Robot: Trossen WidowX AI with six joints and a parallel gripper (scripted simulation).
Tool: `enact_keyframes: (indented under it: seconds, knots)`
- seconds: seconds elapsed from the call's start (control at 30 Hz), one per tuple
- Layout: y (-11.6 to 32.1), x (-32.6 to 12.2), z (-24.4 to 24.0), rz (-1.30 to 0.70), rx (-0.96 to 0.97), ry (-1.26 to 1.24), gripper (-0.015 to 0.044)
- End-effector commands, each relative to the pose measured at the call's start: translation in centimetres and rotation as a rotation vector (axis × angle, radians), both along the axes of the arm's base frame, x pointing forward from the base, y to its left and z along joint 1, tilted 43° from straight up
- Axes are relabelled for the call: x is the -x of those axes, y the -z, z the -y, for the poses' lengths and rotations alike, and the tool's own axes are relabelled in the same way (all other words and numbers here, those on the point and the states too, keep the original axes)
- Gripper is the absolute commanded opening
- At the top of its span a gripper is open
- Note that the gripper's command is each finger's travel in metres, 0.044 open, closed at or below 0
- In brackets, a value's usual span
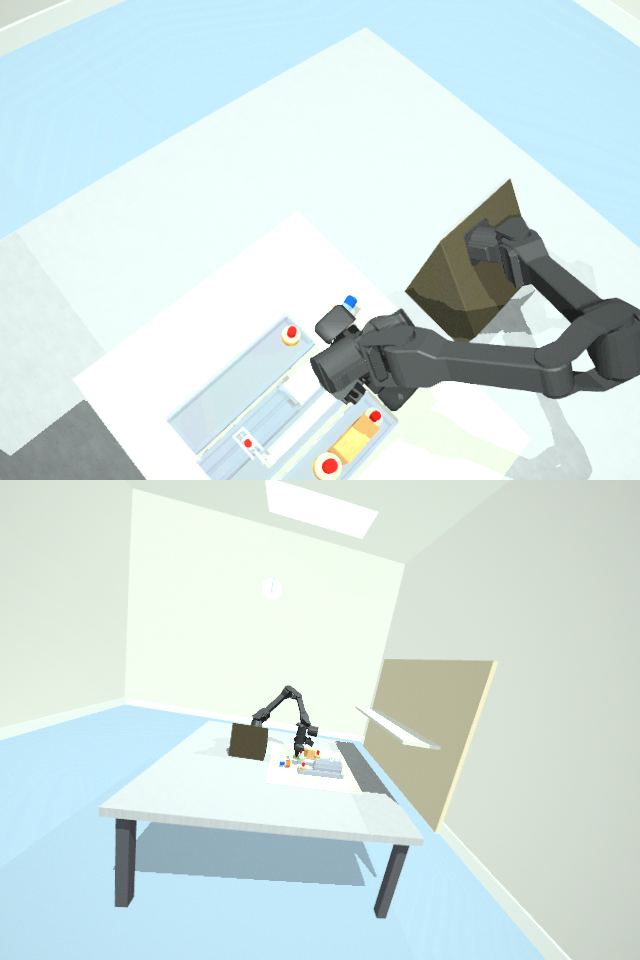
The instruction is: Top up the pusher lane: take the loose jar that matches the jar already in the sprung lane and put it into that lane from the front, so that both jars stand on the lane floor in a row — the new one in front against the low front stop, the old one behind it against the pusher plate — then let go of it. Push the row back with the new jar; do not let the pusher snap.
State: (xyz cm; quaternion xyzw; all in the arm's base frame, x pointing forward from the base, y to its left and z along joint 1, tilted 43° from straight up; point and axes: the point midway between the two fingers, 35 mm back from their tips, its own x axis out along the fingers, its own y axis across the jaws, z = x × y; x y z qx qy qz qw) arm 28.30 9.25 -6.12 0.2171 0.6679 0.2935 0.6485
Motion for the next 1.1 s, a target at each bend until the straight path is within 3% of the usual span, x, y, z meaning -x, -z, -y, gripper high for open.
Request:
enact_keyframes:
  seconds: [0.0, 1.07]
  knots:
    - [-0.3, -1.3, -0.1, 0.034, -0.003, 0.003, 0.0]
    - [-0.5, -2.5, -0.2, 0.035, -0.004, 0.003, 0.0]
